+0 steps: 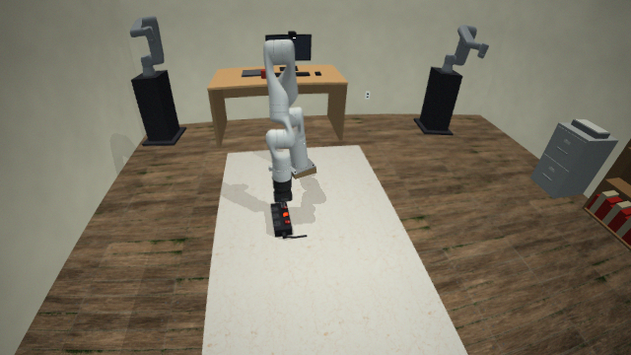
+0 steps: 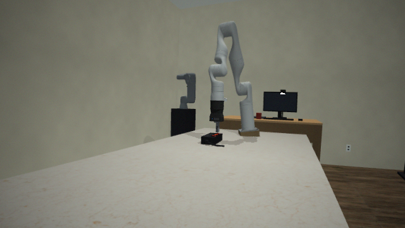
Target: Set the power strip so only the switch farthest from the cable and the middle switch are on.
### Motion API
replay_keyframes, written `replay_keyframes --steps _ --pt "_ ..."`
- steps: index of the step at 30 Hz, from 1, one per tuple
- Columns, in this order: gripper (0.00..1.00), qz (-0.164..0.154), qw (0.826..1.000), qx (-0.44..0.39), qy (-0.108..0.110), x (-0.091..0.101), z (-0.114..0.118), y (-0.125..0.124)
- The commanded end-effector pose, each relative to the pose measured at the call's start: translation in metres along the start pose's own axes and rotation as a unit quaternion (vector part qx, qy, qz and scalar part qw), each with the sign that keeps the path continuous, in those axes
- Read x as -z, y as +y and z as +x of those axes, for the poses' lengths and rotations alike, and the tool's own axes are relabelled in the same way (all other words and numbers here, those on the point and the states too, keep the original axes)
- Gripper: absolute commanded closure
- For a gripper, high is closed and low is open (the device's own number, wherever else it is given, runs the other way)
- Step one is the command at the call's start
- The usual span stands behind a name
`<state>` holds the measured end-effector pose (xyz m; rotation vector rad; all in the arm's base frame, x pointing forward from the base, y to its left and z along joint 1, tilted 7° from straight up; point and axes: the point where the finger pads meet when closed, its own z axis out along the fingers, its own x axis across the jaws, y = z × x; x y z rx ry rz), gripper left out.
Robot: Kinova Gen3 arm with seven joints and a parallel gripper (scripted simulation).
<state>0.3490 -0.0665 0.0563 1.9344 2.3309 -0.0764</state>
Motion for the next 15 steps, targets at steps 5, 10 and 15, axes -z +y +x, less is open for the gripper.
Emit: replay_keyframes --steps 5,10,15 --pt "1.0 -0.001 1.0 0.0 0.0 0.0003 -0.0001 0.0005" --pt "1.0 -0.001 1.0 0.0 0.0 -0.0002 -0.0001 0.0005" --pt "1.0 -0.001 1.0 0.0 0.0 -0.0016 -0.0001 0.0005"
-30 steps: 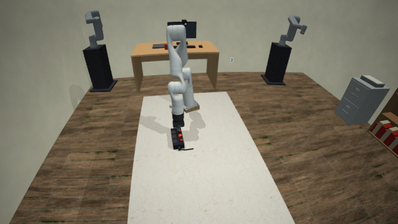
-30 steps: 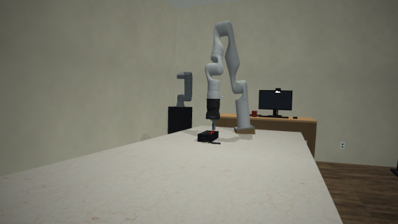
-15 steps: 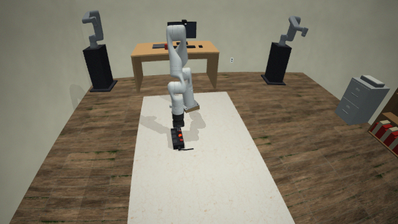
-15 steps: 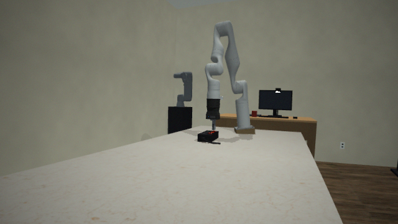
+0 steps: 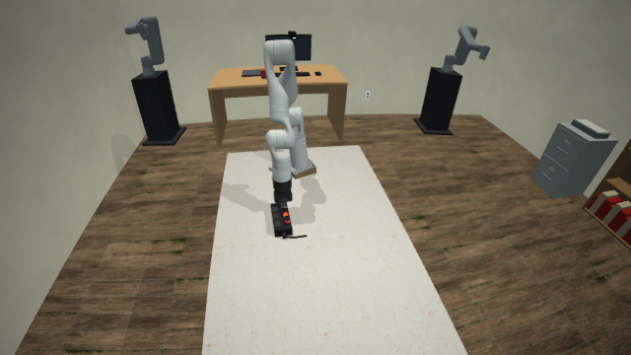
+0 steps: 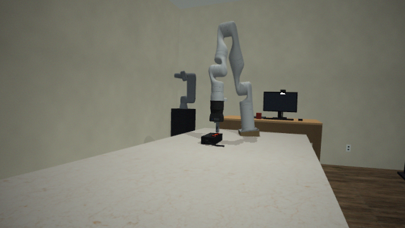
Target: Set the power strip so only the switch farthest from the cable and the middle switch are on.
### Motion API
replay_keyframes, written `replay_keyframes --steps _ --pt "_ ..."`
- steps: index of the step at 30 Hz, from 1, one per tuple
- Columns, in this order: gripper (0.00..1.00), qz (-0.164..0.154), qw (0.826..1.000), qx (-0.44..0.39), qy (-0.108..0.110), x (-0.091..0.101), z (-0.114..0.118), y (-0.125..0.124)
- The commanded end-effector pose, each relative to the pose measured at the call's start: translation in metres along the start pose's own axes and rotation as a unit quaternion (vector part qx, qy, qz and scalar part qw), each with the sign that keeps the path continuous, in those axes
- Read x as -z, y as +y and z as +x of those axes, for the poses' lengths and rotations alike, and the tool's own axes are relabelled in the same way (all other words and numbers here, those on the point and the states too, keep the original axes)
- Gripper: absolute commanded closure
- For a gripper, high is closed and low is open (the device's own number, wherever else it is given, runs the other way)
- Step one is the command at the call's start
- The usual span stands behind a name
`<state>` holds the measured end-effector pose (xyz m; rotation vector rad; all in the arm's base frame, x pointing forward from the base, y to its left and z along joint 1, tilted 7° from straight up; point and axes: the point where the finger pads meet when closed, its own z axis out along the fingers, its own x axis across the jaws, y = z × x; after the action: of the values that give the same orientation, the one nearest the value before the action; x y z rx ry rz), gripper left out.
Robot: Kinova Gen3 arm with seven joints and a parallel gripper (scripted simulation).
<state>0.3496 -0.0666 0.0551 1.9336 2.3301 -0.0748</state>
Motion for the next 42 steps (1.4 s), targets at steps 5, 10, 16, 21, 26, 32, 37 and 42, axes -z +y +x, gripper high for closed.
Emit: replay_keyframes --steps 5,10,16,21,26,32,37,42 --pt "1.0 0.0 1.0 0.0 0.0 -0.0024 0.0 0.0" --pt "1.0 0.0 1.0 0.0 0.0 -0.0037 0.0 0.0" --pt "1.0 0.0 1.0 0.0 0.0 -0.0057 0.0 0.0" --pt "1.0 0.0 1.0 0.0 0.0 -0.0065 0.0 0.0" --pt "1.0 0.0 1.0 0.0 0.0 -0.0066 0.0 0.0" --pt "1.0 0.0 1.0 0.0 0.0 -0.0066 0.0 0.0" --pt "1.0 0.0 1.0 0.0 0.0 -0.0066 0.0 0.0" --pt "1.0 0.0 1.0 0.0 0.0 -0.007 0.0 0.0"
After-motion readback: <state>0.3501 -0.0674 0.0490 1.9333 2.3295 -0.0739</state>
